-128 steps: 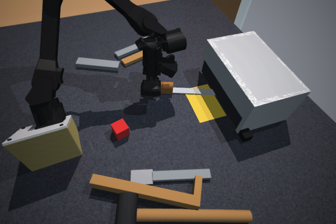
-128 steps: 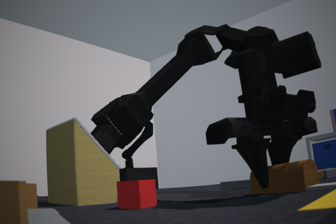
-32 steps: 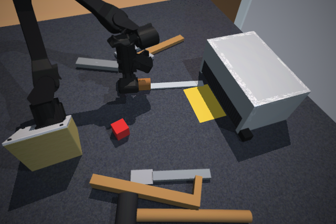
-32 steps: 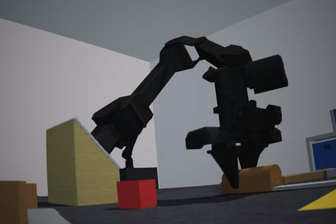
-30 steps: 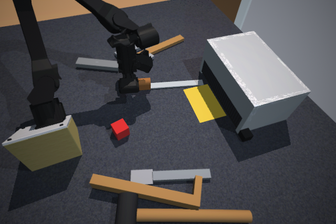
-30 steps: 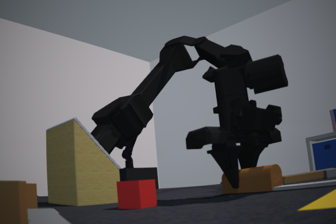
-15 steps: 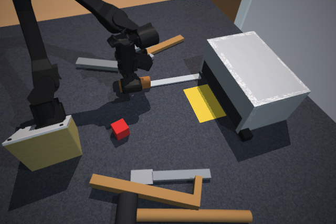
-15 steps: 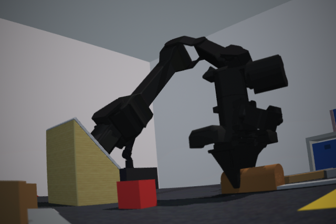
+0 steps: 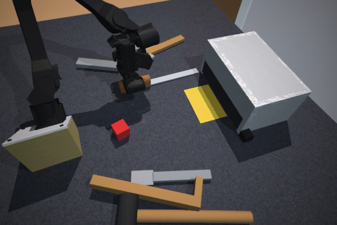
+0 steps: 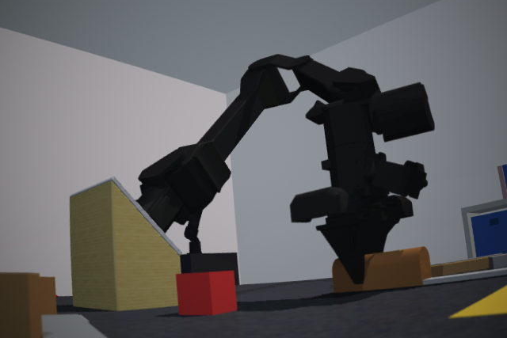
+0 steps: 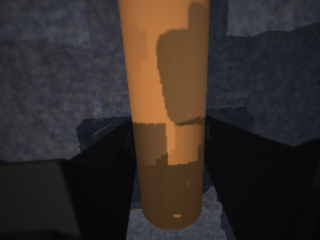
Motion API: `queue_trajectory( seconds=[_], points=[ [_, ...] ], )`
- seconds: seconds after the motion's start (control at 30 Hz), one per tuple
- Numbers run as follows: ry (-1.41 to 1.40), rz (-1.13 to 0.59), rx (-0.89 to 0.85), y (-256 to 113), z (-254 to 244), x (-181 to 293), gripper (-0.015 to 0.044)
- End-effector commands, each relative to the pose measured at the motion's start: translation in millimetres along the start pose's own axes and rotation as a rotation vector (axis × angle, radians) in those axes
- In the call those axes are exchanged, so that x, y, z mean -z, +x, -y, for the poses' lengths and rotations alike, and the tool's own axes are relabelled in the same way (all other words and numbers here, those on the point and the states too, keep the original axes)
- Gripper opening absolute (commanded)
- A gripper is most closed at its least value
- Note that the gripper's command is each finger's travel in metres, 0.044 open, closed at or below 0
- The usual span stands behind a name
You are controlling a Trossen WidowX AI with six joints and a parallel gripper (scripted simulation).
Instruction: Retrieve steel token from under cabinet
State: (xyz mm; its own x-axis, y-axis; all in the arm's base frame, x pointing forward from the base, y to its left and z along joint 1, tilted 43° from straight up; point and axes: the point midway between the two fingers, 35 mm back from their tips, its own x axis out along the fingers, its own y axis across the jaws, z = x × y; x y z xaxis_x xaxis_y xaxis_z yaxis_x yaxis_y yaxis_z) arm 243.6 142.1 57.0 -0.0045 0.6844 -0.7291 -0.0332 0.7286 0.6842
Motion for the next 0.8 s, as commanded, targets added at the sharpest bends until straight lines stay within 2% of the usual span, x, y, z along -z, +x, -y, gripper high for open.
queue_trajectory(
  seconds=[0.0,0.77],
  points=[
    [-0.039,0.002,-0.003,-0.6,-1.1,0.1,0.0],
    [-0.224,0.002,-0.003,-0.7,-1.8,0.3,0.0]
  ],
)
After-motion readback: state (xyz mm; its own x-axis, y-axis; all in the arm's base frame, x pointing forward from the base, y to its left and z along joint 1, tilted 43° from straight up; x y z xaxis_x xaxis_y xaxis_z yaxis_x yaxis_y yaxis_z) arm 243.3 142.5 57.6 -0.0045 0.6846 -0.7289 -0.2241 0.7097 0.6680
